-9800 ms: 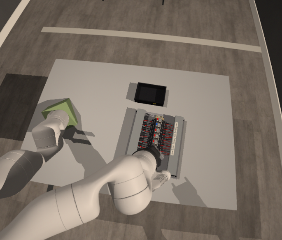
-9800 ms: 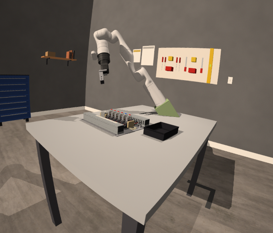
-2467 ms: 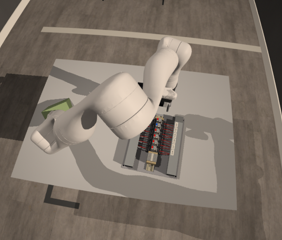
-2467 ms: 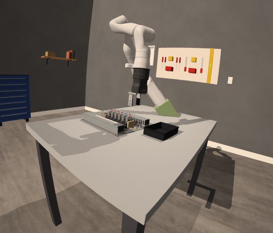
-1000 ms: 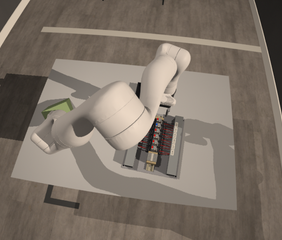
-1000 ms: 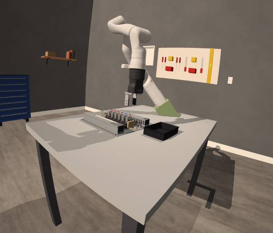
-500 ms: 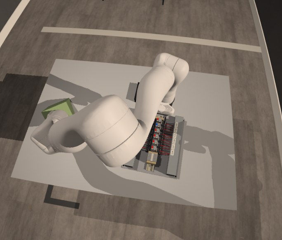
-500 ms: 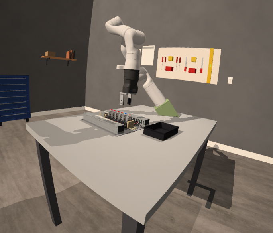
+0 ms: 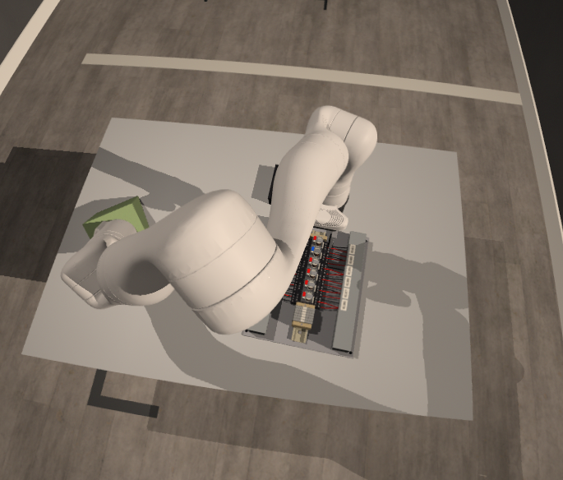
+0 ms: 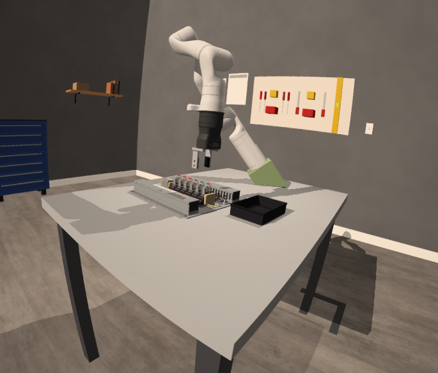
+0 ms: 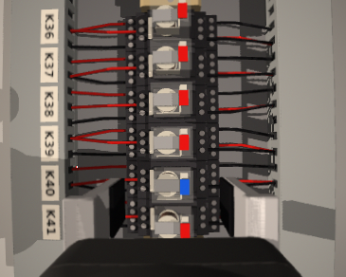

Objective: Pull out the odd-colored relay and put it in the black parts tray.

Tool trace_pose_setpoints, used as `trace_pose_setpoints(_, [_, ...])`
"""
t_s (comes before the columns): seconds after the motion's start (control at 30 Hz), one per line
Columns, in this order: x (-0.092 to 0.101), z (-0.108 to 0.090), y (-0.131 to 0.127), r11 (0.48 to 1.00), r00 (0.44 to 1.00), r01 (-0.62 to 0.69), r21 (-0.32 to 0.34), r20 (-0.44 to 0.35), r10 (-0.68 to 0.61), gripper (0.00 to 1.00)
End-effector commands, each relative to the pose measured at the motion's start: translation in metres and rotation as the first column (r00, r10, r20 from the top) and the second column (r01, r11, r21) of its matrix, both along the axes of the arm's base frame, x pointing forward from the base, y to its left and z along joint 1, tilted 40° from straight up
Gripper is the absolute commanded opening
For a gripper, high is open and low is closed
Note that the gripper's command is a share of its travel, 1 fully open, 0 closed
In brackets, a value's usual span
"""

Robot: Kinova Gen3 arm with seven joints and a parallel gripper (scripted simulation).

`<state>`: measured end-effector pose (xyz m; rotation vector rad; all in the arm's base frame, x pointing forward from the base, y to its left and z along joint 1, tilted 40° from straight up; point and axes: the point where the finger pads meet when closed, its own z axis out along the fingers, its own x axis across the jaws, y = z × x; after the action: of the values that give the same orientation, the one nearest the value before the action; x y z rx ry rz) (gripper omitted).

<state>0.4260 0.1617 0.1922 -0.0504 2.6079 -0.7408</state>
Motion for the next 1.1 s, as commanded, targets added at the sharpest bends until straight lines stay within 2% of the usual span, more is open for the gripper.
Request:
trace_pose_setpoints(0.0, [0.0, 0.0, 0.001, 1.0, 1.0, -0.001, 0.001, 0.001, 0.001, 0.98])
trace_pose_setpoints(0.53, [0.001, -0.001, 0.0, 1.0, 1.0, -0.001, 0.001, 0.001, 0.001, 0.98])
trace_pose_setpoints(1.07, [0.016, -0.029, -0.017, 1.0, 1.0, -0.001, 0.001, 0.001, 0.001, 0.98])
